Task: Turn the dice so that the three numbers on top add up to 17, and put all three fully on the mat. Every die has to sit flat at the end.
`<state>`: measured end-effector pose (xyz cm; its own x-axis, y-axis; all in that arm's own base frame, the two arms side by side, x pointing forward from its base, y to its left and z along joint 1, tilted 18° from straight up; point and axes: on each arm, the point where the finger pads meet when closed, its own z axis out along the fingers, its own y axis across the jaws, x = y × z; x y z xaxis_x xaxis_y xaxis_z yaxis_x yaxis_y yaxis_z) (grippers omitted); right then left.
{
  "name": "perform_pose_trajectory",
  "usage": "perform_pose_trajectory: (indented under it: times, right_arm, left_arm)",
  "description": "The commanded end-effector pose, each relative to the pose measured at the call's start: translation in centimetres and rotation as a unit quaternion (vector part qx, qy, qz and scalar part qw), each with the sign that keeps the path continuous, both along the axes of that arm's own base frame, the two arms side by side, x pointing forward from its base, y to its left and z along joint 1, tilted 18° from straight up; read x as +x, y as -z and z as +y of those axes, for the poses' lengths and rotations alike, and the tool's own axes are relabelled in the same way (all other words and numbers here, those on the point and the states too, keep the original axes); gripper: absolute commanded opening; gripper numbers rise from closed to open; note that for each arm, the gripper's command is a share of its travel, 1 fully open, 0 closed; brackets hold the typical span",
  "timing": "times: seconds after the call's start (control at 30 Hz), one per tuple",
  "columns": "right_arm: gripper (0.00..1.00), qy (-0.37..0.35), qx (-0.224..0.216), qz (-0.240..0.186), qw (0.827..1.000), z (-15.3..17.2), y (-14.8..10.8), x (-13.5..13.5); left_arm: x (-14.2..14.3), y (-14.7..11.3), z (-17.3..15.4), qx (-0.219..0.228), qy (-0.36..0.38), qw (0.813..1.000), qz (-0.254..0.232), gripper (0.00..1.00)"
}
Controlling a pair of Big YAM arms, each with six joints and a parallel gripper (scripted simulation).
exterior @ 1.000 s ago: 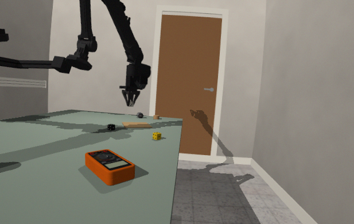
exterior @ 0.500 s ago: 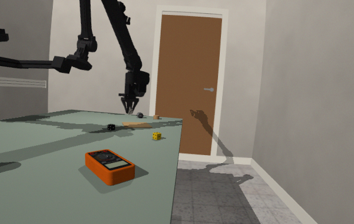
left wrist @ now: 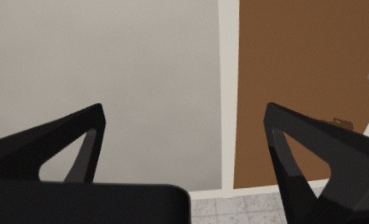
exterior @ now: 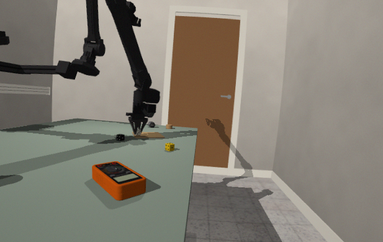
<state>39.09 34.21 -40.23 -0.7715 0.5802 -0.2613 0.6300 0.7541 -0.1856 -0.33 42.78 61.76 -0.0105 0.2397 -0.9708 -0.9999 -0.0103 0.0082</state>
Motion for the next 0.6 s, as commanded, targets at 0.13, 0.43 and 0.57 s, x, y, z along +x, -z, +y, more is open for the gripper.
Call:
perform_pose_trajectory:
  times: [0.13,0.43,0.57]
  right_arm:
    - [0.2,-0.005,0.021,-0.019,1.0,1.9,-0.4,2.5]
    - [0.2,-0.005,0.015,-0.014,1.0,1.2,-0.2,1.8]
    - [0.2,-0.005,0.015,-0.014,1.0,1.2,-0.2,1.8]
  left_arm:
    - [-0.4,-2.1,-1.6,0.03,-0.004,1.0,-0.004,1.0]
    - [-0.4,-2.1,-1.6,0.03,-0.004,1.0,-0.004,1.0]
    - [-0.4,-2.1,-1.6,0.03,-0.004,1.0,-0.004,1.0]
